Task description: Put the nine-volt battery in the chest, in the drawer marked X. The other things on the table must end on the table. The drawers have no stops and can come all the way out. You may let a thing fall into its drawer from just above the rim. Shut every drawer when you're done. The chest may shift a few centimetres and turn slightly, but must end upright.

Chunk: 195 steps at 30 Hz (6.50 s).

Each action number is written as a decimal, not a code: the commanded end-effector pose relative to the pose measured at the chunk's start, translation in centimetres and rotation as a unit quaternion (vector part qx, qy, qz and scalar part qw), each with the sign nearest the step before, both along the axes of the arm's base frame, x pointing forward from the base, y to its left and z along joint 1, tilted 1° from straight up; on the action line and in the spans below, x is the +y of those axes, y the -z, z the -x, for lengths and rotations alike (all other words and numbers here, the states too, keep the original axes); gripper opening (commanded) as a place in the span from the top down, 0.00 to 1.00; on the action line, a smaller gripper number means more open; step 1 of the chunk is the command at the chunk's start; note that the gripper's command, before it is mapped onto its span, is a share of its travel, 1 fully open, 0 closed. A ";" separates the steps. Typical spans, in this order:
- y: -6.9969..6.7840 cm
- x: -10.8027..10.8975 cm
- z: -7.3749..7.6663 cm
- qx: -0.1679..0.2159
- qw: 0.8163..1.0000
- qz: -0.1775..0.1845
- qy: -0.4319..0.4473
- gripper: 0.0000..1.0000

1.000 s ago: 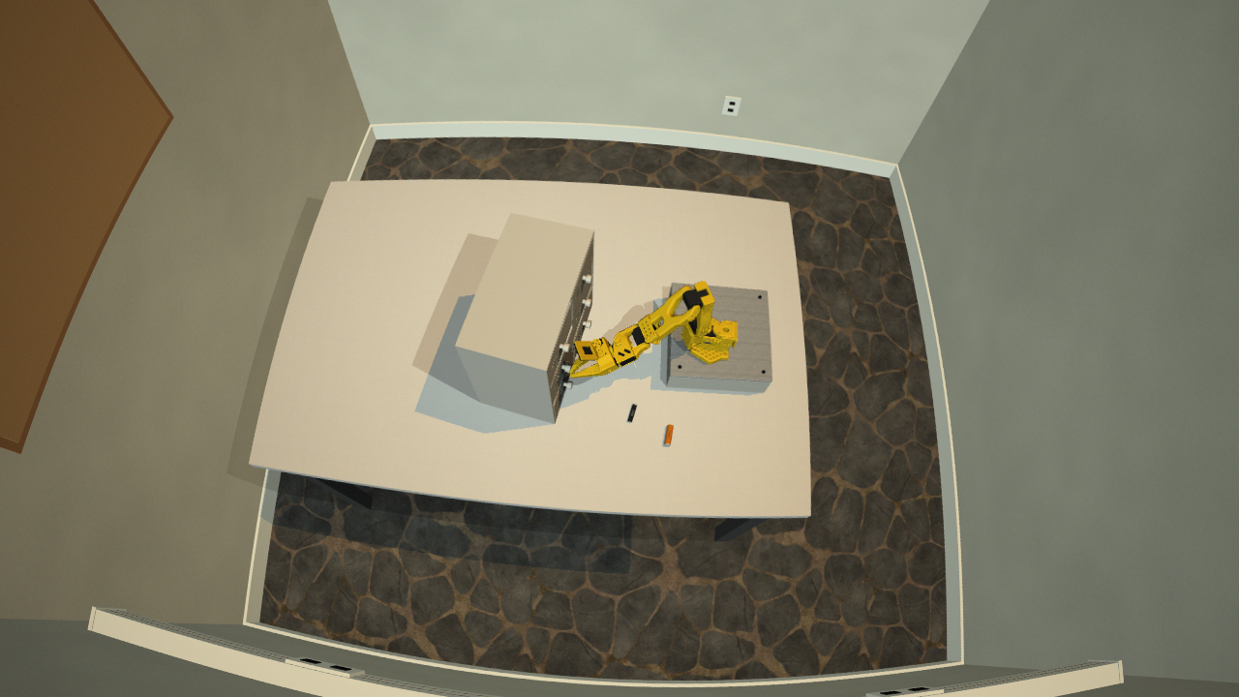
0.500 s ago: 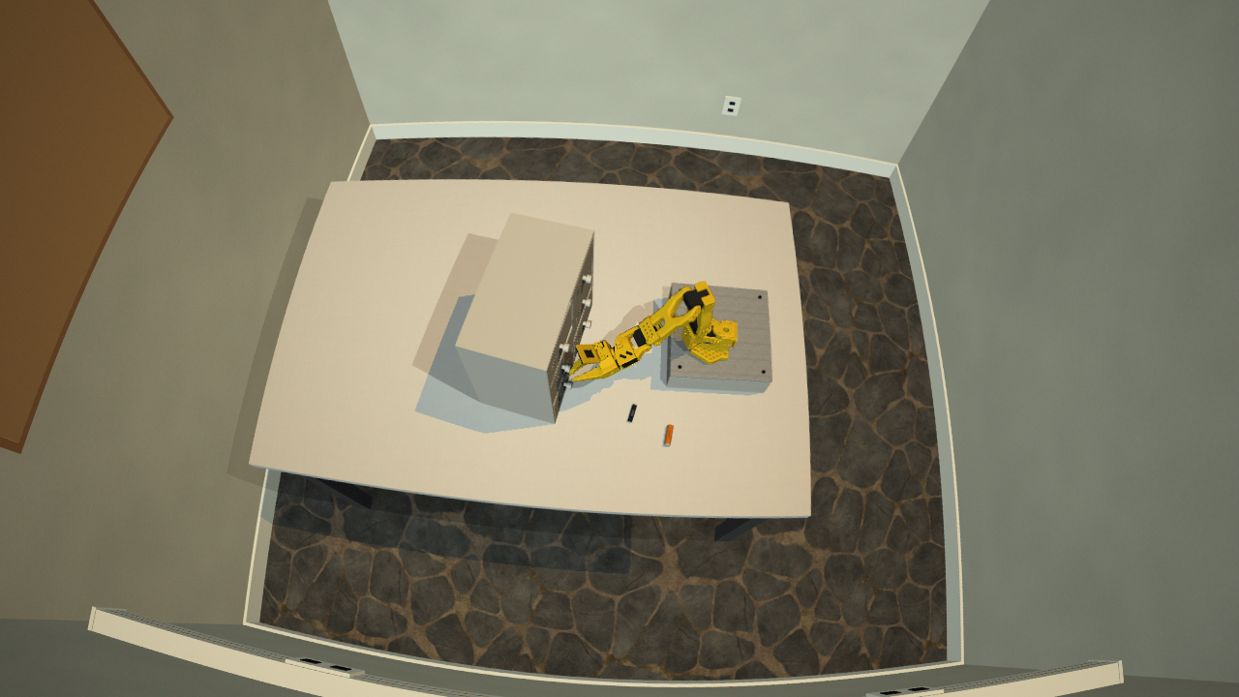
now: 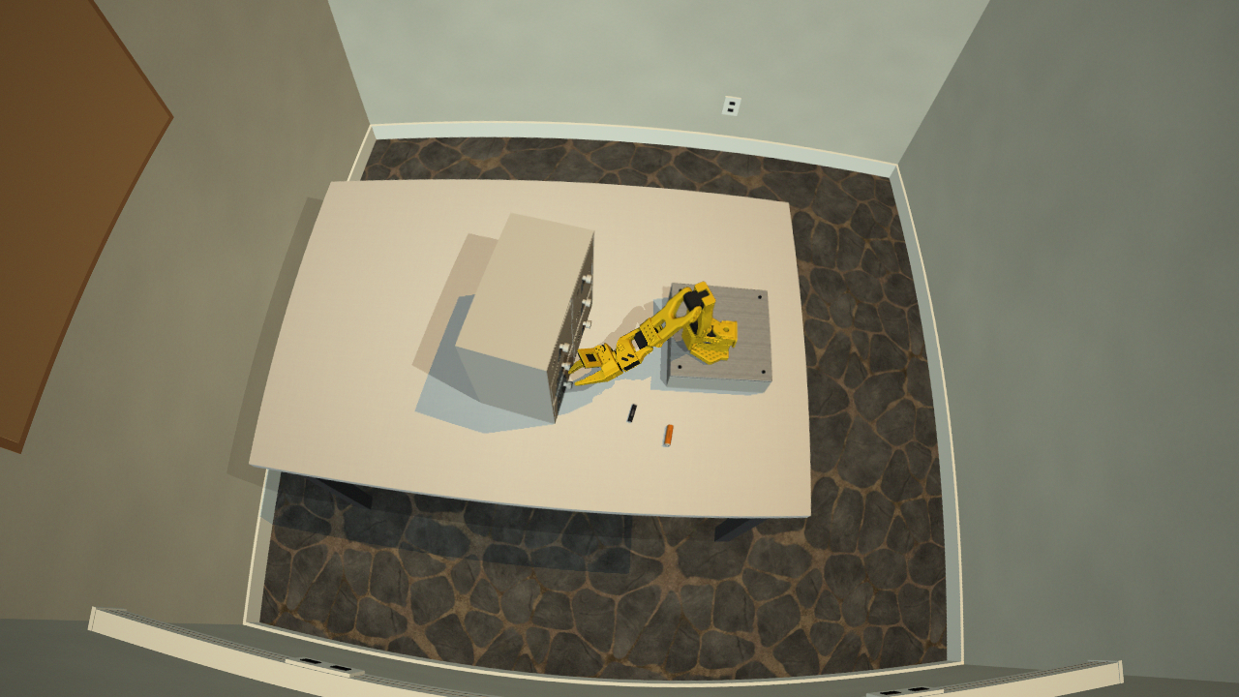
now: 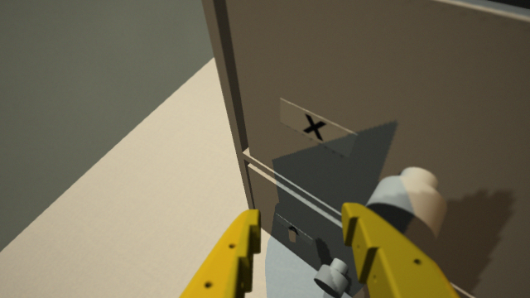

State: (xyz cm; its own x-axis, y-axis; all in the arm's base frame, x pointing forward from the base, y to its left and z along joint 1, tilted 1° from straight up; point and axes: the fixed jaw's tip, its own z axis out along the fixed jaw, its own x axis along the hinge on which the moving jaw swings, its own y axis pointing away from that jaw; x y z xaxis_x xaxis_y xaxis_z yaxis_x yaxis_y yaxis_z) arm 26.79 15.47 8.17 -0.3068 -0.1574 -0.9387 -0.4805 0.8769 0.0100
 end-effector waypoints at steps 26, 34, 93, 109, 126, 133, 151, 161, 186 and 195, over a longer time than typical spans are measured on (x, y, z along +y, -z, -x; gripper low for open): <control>-0.4 -1.0 2.5 -0.010 1.000 0.004 -0.005 0.79; -0.3 -0.9 3.7 -0.011 1.000 0.005 -0.019 0.79; 1.9 -6.2 11.9 0.238 0.958 0.157 -0.020 0.79; 2.3 -7.5 14.2 0.283 0.941 0.182 -0.021 0.79; 2.3 -7.5 14.2 0.283 0.941 0.182 -0.021 0.79; 3.0 -9.8 13.7 0.366 0.909 0.192 0.047 0.75; 4.4 -14.5 13.9 0.544 0.805 0.166 0.172 0.65; 4.4 -14.5 13.9 0.544 0.805 0.166 0.172 0.60; 4.4 -14.5 13.9 0.544 0.805 0.166 0.172 0.60; 4.4 -14.5 13.9 0.544 0.805 0.166 0.172 0.60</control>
State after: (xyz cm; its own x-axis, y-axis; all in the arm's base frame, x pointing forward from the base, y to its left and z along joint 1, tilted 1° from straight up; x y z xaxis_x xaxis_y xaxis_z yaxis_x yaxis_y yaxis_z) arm 12.95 1.03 3.78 -0.9971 -0.0732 -0.0184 -0.0732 0.9973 -0.0020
